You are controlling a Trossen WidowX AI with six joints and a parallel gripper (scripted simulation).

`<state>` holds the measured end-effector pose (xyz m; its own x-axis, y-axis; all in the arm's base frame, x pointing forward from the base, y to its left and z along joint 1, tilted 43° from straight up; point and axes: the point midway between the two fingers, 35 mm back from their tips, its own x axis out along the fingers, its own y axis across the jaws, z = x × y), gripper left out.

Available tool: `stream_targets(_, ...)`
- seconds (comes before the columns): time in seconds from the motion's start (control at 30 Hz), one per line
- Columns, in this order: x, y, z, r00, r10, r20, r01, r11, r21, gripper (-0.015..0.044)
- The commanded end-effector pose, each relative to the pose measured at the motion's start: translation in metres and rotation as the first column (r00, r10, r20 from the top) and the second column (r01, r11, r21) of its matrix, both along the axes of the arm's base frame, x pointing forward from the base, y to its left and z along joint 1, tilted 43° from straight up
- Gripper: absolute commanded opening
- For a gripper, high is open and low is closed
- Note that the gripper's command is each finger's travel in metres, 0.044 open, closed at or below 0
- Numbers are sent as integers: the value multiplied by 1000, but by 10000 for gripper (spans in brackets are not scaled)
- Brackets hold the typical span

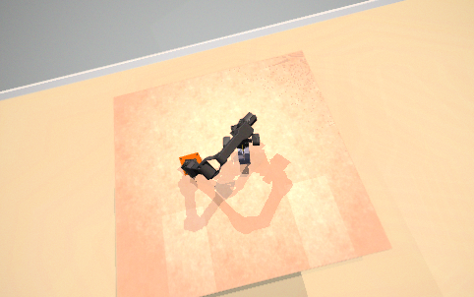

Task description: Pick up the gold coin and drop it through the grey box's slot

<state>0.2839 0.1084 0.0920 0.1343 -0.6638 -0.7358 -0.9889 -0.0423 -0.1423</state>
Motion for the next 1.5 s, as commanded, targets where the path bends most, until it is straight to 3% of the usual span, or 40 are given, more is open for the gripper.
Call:
stream_targets(0.0, 0, 1, -1, 1000, 0, 1, 0, 1000, 1, 0)
stream_targets(1.47, 2, -9, -3, 1000, 12, -13, -12, 1000, -3, 0)
